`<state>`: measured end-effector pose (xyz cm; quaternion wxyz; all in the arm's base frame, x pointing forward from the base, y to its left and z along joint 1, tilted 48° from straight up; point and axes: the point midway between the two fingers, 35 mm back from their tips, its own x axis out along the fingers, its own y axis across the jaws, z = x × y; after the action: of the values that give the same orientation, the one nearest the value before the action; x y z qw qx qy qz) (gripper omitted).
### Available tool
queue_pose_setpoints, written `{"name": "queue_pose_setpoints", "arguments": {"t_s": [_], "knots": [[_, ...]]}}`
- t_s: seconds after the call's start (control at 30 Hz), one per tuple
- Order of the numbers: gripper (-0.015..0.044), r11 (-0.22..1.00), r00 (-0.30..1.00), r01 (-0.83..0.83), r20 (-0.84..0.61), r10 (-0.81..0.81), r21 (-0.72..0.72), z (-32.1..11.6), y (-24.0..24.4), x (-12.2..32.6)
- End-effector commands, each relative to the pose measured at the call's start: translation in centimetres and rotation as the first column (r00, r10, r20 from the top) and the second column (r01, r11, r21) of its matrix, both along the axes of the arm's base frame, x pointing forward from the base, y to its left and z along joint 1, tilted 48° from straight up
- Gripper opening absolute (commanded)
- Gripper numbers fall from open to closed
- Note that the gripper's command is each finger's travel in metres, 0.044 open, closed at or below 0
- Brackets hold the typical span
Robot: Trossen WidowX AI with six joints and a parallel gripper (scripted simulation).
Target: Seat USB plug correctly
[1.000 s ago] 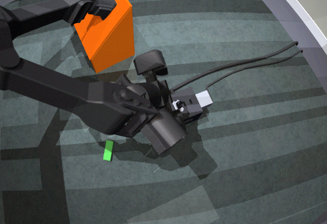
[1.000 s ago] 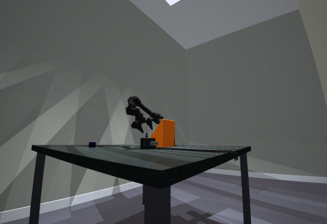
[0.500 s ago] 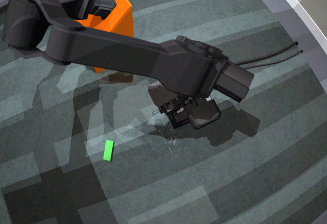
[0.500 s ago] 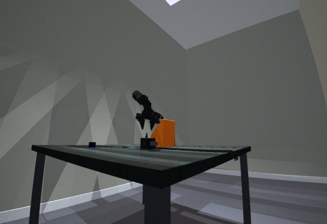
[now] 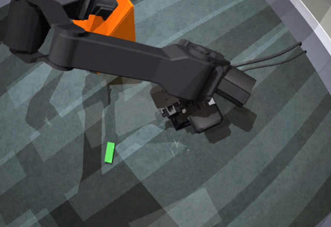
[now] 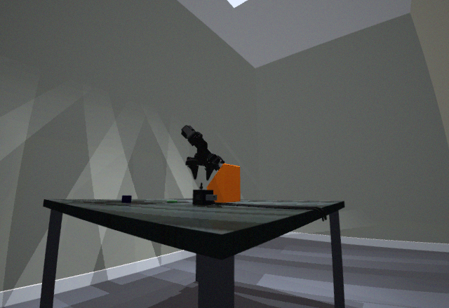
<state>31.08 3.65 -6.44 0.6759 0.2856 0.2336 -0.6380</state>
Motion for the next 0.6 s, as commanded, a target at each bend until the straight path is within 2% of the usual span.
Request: {"name": "queue_pose_setpoints", "arguments": {"t_s": [0.0, 0.57], "knots": [[0.044, 1.0, 1.0, -0.005, -0.012, 0.005, -0.009, -0.4, -0.4, -0.2], [0.044, 1.0, 1.0, -0.005, -0.012, 0.005, -0.01, -1.5, -1.7, -0.1]]}}
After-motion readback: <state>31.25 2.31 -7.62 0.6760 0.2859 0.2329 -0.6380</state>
